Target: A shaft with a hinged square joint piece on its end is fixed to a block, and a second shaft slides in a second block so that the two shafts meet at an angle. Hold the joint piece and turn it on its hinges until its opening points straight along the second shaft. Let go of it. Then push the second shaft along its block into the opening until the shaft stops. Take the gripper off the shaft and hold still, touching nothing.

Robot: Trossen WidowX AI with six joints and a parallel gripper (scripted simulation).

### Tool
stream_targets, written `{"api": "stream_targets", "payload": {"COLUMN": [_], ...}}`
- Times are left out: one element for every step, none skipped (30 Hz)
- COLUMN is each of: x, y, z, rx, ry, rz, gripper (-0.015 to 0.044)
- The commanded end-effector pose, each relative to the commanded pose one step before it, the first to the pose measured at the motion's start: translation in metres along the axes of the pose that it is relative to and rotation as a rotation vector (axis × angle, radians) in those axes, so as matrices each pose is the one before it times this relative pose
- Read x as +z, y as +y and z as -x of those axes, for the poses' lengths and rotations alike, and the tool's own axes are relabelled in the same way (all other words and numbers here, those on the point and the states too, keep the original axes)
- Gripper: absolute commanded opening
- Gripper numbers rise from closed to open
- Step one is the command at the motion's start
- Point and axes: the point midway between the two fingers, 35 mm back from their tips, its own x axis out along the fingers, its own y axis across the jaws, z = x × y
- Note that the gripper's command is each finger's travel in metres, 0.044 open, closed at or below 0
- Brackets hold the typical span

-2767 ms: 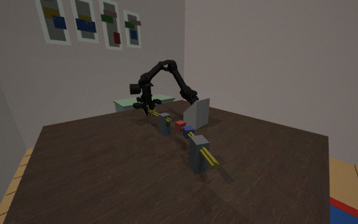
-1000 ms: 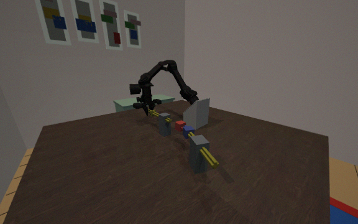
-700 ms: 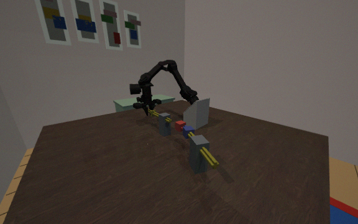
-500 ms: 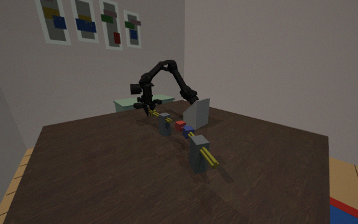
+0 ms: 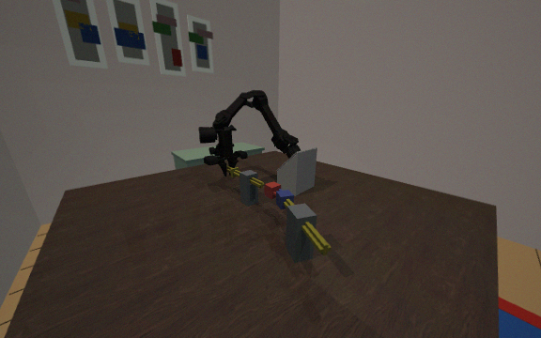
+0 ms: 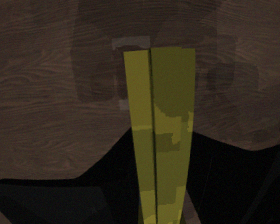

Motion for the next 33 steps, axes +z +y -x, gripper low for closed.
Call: {"api": "stream_targets", "payload": {"x": [-0.00751, -0.00156, -0.00156, -0.00155, -0.00155, -0.00155, -0.00154, -0.00154, -0.00154, -0.00154, -0.00154, -0.00154, -0.00153, -0.00153, -0.00153, -0.00153, -0.00153, -0.00153, -0.00153, -0.00153, -0.00153, -0.00153, -0.00153, -0.00153, -0.00153, -0.0015, -0.00166, -0.00167, -0.00169, -0.0015, -0.00152, -0.00155, -0.00156], "y": [0.00014, 0.0, 0.0, 0.0, 0.0, 0.0, 0.0, 0.0, 0.0, 0.0, 0.0, 0.0, 0.0, 0.0, 0.0, 0.0, 0.0, 0.0, 0.0, 0.0, 0.0, 0.0, 0.0, 0.0, 0.0, 0.0, -0.00001, -0.00001, -0.00001, 0.0, 0.0, 0.0, 0.0], "z": [-0.00059, -0.00002, -0.00001, -0.00001, -0.00001, -0.00001, -0.00001, -0.00001, -0.00001, -0.00001, -0.00001, -0.00001, -0.00001, -0.00001, -0.00001, -0.00001, -0.00001, -0.00001, -0.00001, -0.00001, -0.00001, -0.00001, -0.00001, -0.00001, -0.00001, -0.00001, -0.00001, -0.00001, -0.00001, -0.00001, -0.00001, -0.00001, -0.00001], "rx": [0.00198, 0.00008, 0.00007, 0.00005, 0.00004, 0.00003, 0.00002, 0.00002, 0.00001, 0.0, 0.0, 0.0, -0.00001, -0.00001, -0.00001, -0.00001, -0.00001, -0.00001, -0.00001, -0.00002, -0.00002, -0.00002, -0.00002, -0.00002, -0.00002, -0.00002, -0.00002, -0.00002, -0.00002, -0.00002, -0.00002, -0.00002, -0.00002], "ry": [0.00356, 0.0001, 0.0001, 0.0001, 0.00009, 0.00009, 0.00009, 0.00008, 0.00008, 0.00008, 0.00008, 0.00008, 0.00008, 0.00008, 0.00007, 0.00007, 0.00007, 0.00007, 0.00007, 0.00007, 0.00007, 0.00007, 0.00007, 0.00007, 0.00007, 0.00006, 0.00007, 0.00007, 0.00007, 0.00006, 0.00007, 0.00007, 0.00007], "rz": [0.0007, 0.0, 0.0, 0.0, 0.0, 0.0, 0.0, 0.0, 0.0, 0.0, 0.0, 0.0, 0.0, 0.0, 0.0, 0.0, 0.0, 0.0, 0.0, 0.0, 0.0, 0.0, 0.0, 0.0, 0.0, 0.0, 0.0, 0.0, 0.0, 0.0, 0.0, 0.0, 0.0], "gripper": [0.0, 0.0, 0.0, 0.0, 0.0, 0.0, 0.0, 0.0, 0.0, 0.0, 0.0, 0.0, 0.0, 0.0, 0.0, 0.0, 0.0, 0.0, 0.0, 0.0, 0.0, 0.0, 0.0, 0.0, 0.0, 0.0, 0.0, 0.0, 0.0, 0.0, 0.0, 0.0, 0.0]}}
